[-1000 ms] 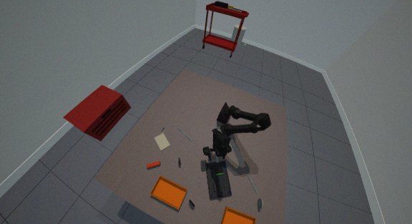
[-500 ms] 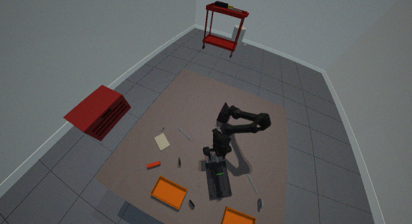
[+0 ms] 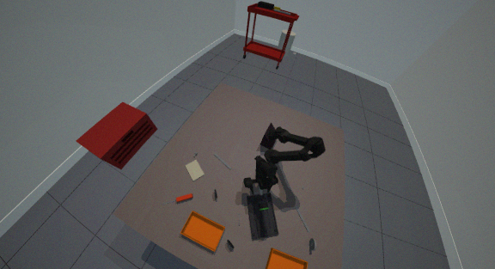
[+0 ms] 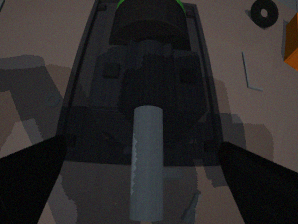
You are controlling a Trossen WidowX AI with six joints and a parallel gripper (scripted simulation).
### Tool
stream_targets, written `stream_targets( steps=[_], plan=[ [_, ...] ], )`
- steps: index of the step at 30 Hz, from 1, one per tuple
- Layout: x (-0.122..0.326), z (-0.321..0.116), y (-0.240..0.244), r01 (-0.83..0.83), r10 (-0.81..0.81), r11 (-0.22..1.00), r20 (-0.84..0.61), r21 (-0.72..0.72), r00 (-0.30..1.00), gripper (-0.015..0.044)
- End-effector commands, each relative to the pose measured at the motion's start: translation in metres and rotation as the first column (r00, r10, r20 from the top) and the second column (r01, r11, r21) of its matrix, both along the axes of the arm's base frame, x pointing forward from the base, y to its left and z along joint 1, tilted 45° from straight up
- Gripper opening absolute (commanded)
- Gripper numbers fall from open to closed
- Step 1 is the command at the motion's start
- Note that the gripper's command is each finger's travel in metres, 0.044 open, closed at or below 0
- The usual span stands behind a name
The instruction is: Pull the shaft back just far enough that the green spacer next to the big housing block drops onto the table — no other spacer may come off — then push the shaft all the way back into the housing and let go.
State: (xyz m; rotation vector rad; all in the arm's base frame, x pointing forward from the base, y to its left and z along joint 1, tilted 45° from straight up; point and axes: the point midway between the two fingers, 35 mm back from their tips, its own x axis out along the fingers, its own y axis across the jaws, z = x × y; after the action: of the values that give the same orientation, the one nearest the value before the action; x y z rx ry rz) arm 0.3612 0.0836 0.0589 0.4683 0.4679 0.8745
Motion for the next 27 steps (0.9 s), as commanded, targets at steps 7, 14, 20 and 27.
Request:
stream_targets(
  steps=[7, 14, 20, 27],
  plan=[
    [0.0062, -0.0019, 0.0085, 0.002, -0.002, 1.0, -0.003, 0.002, 1.0, 0.044],
    [0.0046, -0.0018, 0.0078, -0.002, 0.002, 1.0, 0.0, 0.001, 1.0, 0.0283],
    [0.0046, -0.0018, 0.0078, -0.002, 0.002, 1.0, 0.0, 0.001, 1.0, 0.0125],
    [0.0046, -0.0018, 0.0078, -0.002, 0.002, 1.0, 0.0, 0.001, 1.0, 0.002]
  ],
)
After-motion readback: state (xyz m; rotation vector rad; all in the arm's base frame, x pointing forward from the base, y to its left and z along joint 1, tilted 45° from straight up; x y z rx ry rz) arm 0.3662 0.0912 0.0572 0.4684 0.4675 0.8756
